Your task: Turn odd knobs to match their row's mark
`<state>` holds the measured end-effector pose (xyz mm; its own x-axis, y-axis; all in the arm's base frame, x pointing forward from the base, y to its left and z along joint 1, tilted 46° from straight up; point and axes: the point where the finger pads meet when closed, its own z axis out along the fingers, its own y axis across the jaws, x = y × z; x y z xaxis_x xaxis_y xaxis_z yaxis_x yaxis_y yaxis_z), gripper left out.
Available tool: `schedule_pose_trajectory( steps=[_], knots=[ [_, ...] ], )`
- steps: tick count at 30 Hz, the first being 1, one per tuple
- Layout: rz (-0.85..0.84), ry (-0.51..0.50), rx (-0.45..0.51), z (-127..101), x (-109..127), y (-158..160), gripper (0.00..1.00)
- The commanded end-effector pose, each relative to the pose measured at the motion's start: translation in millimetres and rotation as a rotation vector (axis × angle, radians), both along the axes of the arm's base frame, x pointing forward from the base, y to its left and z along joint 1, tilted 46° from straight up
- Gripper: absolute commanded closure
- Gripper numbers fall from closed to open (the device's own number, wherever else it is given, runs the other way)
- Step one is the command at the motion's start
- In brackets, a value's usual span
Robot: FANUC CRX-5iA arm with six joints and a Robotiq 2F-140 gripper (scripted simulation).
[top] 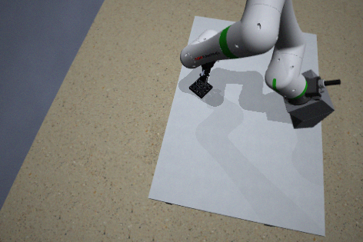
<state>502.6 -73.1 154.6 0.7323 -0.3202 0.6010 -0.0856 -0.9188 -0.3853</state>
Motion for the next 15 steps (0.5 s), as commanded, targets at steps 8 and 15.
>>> schedule_pose_trajectory(
  steps=[8, 15],
  knots=[
    [0.000, 0.000, 0.000, 0.5, 0.1, -0.4, 0.88],
    [-0.002, 0.000, -0.001, 26.6, 3.2, -18.2, 0.88]
  ],
)
